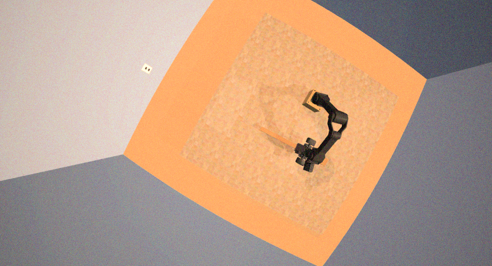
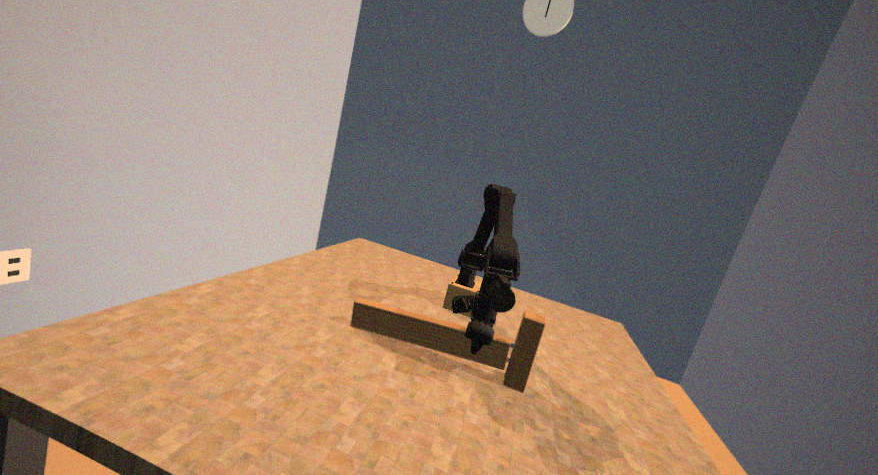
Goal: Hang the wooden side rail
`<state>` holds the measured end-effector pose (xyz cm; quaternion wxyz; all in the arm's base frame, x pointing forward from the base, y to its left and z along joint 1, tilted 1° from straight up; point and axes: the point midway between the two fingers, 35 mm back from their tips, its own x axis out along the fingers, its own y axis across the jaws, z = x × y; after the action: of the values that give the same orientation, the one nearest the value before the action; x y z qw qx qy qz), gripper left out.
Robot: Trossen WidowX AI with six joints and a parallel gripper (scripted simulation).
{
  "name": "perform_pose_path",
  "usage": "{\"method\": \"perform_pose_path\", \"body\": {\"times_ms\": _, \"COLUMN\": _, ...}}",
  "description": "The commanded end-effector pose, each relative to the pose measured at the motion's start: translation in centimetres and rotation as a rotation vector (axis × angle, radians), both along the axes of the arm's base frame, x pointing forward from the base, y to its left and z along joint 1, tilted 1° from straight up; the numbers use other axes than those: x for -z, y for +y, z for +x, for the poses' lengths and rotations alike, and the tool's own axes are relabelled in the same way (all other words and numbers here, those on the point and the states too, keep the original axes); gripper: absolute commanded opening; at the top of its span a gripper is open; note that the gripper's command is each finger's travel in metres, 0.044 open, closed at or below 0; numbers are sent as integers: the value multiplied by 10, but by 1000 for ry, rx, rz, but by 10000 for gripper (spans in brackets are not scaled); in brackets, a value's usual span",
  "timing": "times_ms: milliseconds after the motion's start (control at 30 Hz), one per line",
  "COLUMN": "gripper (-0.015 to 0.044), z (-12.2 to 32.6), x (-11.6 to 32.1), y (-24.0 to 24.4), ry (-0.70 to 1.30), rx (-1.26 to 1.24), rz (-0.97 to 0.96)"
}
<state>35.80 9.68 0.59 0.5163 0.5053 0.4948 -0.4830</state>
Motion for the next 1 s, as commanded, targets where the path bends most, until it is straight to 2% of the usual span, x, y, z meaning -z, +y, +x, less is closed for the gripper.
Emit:
{"method": "perform_pose_path", "body": {"times_ms": 0, "gripper": 0, "z": 3, "x": -4, "y": 2, "ry": -10, "rx": 6, "rz": 7}}
{"method": "perform_pose_path", "body": {"times_ms": 967, "gripper": 0, "z": 6, "x": -6, "y": 4, "ry": -10, "rx": 6, "rz": 8}}
